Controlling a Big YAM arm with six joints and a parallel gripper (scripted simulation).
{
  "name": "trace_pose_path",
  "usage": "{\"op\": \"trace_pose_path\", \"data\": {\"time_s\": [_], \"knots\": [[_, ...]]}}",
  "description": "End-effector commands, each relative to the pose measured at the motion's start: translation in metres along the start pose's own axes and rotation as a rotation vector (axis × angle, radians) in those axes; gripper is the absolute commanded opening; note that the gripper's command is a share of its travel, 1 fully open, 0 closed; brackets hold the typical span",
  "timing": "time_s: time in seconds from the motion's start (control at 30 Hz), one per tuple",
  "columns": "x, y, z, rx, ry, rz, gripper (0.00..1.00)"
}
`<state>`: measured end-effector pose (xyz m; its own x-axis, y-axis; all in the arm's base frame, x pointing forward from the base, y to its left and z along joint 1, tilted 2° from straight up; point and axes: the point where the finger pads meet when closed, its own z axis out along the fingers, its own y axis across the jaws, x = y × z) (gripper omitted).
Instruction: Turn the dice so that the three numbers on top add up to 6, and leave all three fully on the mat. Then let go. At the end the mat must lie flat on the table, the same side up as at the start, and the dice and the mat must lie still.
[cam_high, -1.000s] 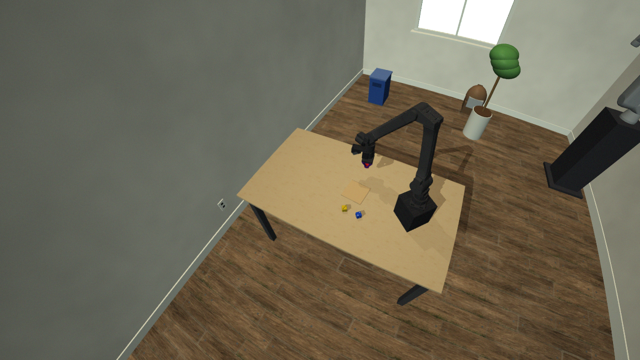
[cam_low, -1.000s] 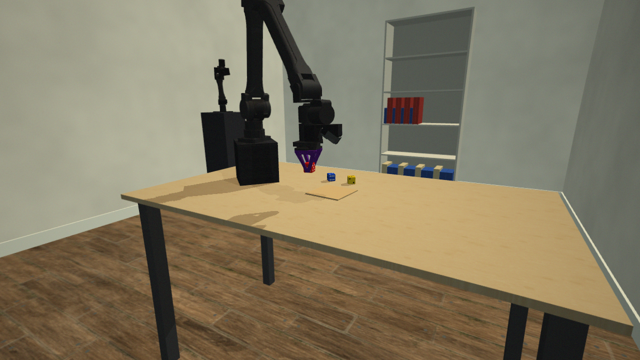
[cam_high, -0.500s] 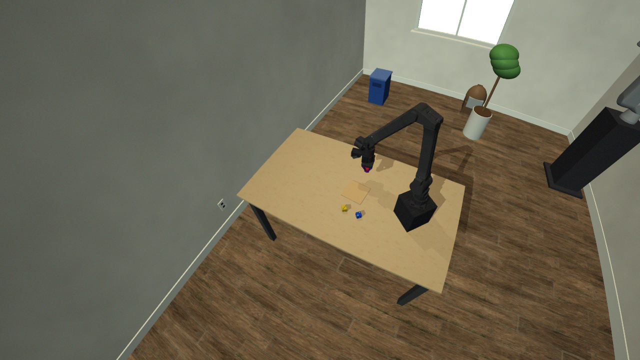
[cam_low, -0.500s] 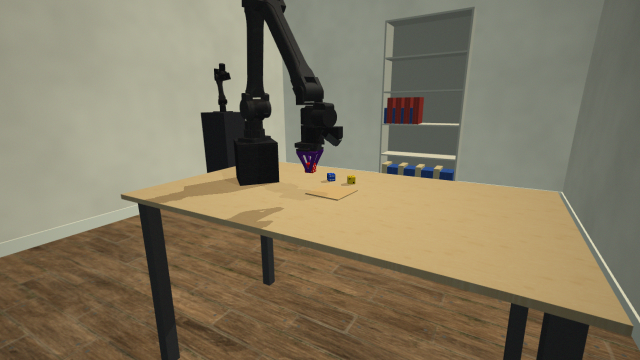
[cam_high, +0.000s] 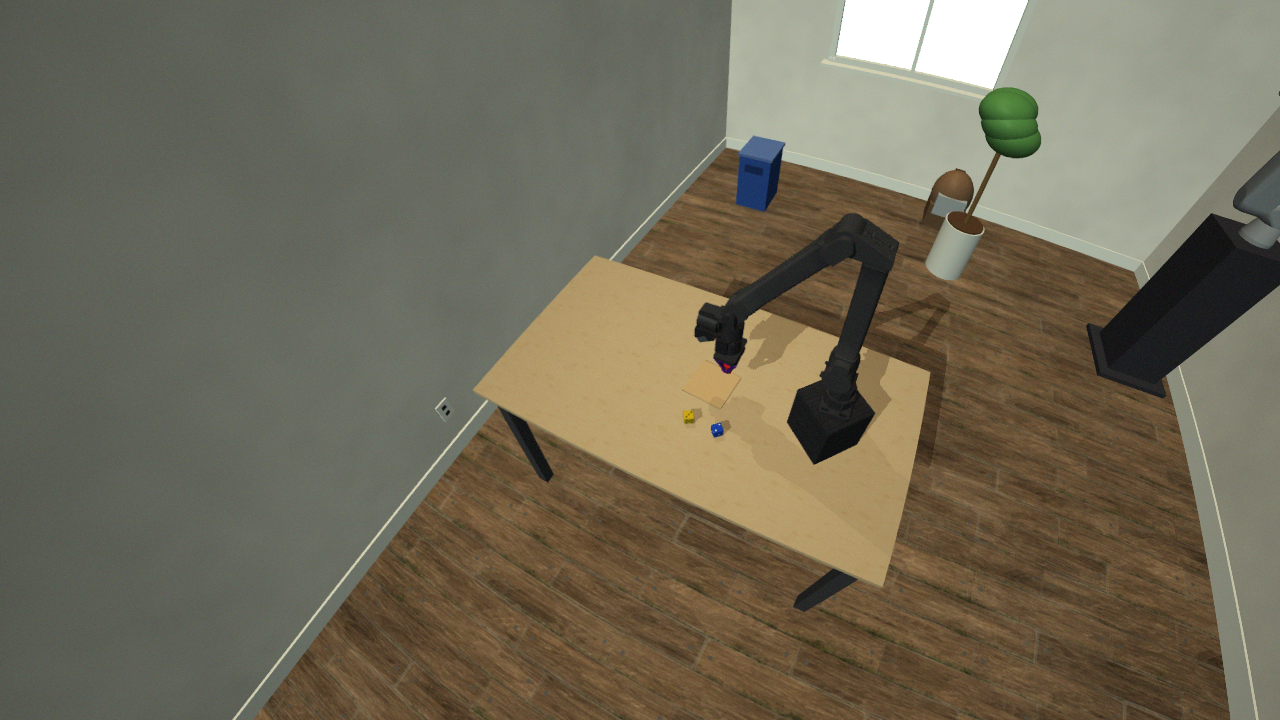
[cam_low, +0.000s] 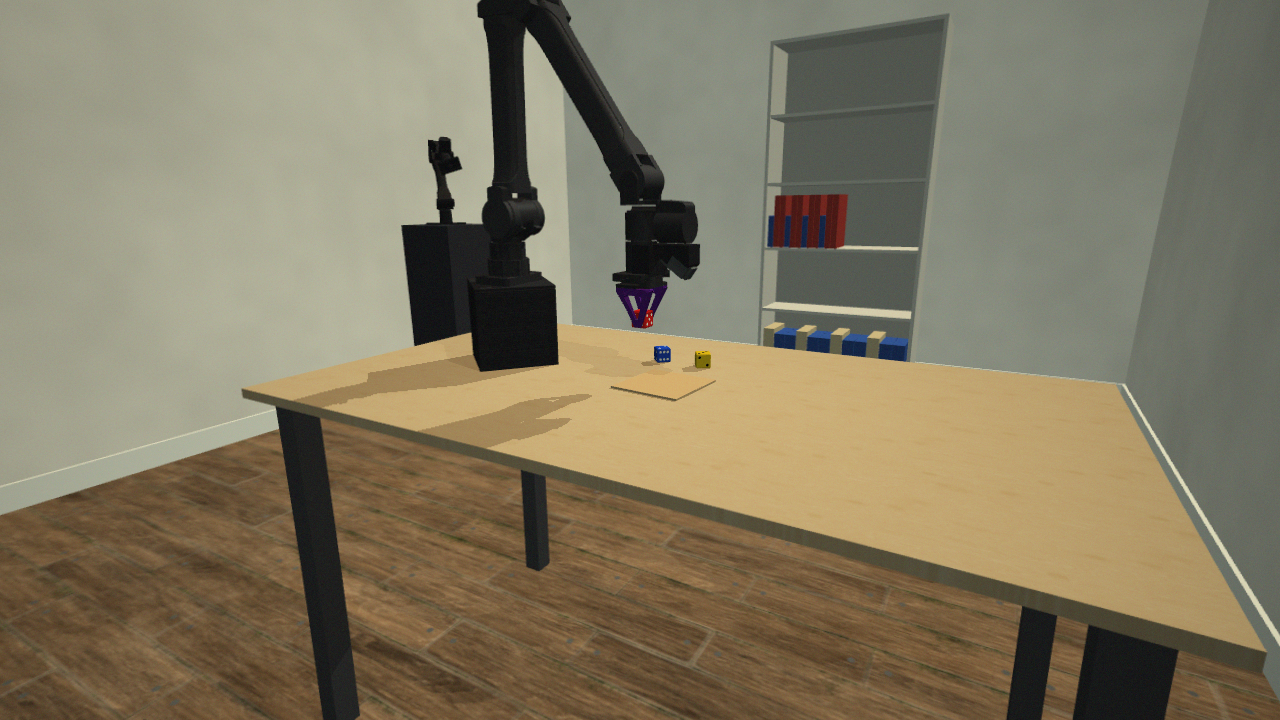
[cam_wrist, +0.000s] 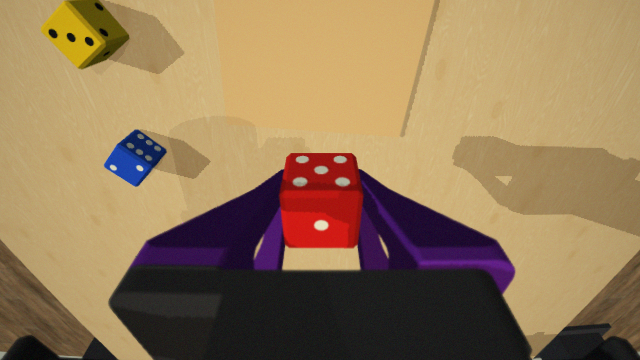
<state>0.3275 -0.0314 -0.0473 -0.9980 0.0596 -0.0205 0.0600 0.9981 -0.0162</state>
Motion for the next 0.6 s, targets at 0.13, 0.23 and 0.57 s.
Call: {"op": "trace_pose_path", "data": {"time_s": [0.13, 0.23, 0.57], "knots": [[-0.016, 0.004, -0.009, 0.001, -0.039, 0.029, 0.26], [-0.015, -0.002, -0.005, 0.002, -0.036, 0.048, 0.26], [-0.004, 0.0, 0.027, 0.001, -0.011, 0.031, 0.26]]}}
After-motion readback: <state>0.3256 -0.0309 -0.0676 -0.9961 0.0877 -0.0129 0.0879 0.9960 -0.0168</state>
